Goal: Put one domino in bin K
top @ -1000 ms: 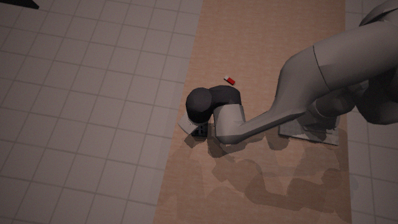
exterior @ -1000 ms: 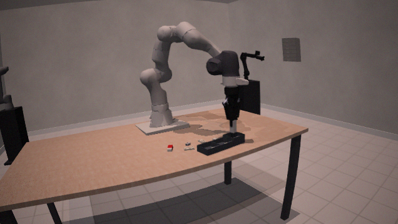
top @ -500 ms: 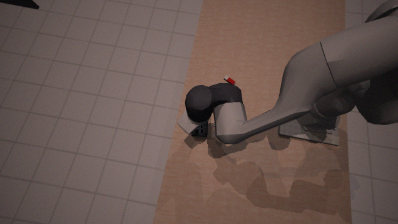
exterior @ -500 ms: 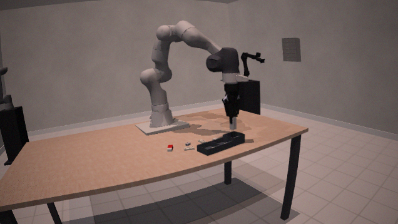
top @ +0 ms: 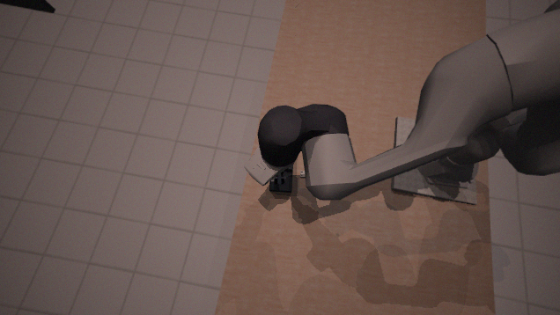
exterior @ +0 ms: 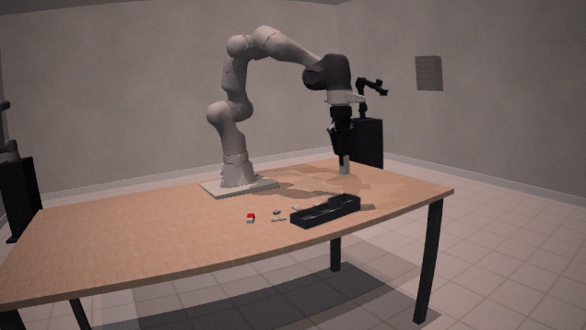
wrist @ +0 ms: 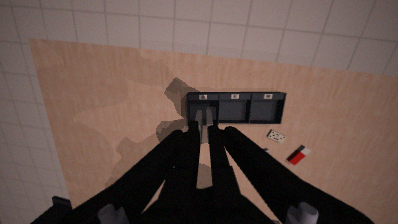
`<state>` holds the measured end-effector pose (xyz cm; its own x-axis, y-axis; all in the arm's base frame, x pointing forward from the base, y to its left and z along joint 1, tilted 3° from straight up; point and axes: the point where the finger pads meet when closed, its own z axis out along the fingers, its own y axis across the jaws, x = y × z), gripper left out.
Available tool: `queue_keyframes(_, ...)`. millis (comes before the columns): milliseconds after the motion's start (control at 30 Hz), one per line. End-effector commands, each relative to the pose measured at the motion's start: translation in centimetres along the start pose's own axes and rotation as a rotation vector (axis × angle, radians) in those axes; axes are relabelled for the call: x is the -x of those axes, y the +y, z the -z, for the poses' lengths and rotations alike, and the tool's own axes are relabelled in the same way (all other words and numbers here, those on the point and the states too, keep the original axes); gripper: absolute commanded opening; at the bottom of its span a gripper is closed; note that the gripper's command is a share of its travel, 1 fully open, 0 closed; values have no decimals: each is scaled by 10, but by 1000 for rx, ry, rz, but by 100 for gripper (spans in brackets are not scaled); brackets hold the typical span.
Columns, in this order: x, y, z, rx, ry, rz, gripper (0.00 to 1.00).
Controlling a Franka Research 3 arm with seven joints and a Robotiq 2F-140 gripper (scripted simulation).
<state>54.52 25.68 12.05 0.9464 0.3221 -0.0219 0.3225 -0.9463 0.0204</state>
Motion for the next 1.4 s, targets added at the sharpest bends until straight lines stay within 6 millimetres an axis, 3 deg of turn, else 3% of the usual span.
queue_keyframes(0, 8, 1, 23, 8, -29, -5, 5)
queue_keyframes(133, 8, 1, 51, 8, -29, -5, 5)
queue_keyframes(900, 8, 1, 51, 8, -29, -5, 5)
queue_keyframes(933, 13, 2, 44, 8, -29, -40, 25)
queue_keyframes(1000, 13, 2, 44, 8, -29, -40, 25)
queue_keyframes(1367, 74, 14, -23, 8, -29, -40, 25)
